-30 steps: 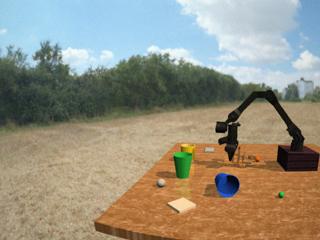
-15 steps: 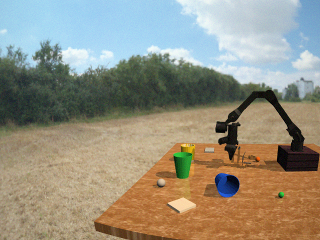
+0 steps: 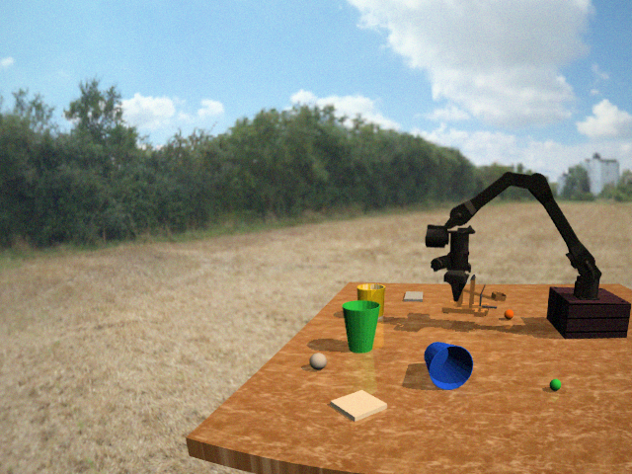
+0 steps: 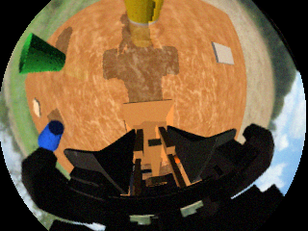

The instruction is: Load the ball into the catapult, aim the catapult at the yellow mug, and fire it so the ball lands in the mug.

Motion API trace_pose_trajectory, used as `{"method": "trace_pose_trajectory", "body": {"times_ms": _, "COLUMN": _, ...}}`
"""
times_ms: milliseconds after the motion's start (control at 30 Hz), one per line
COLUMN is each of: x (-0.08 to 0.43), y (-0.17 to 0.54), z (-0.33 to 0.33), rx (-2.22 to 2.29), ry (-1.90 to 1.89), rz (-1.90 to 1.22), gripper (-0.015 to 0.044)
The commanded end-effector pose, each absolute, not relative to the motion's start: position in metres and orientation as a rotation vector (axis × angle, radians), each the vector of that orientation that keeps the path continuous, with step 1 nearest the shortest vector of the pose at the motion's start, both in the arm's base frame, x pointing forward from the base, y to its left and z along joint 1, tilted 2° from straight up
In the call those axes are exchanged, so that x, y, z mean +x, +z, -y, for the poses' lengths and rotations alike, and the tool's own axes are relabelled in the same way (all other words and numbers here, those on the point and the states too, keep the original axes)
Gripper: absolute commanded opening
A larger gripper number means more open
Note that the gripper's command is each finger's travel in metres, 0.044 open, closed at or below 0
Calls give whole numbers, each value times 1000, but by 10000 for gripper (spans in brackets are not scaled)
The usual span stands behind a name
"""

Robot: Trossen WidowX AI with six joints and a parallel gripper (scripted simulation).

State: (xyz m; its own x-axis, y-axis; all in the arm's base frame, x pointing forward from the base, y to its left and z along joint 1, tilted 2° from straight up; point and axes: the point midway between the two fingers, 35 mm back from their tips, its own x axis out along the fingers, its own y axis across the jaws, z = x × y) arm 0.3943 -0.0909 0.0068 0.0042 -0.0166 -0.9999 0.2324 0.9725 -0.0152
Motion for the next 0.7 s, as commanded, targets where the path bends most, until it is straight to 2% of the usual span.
{"method": "trace_pose_trajectory", "body": {"times_ms": 0, "x": 393, "y": 1, "z": 91, "rx": 171, "ry": -194, "rz": -1563, "gripper": 0}}
{"method": "trace_pose_trajectory", "body": {"times_ms": 667, "x": 393, "y": -32, "z": 91, "rx": 170, "ry": -192, "rz": -1566, "gripper": 0}}
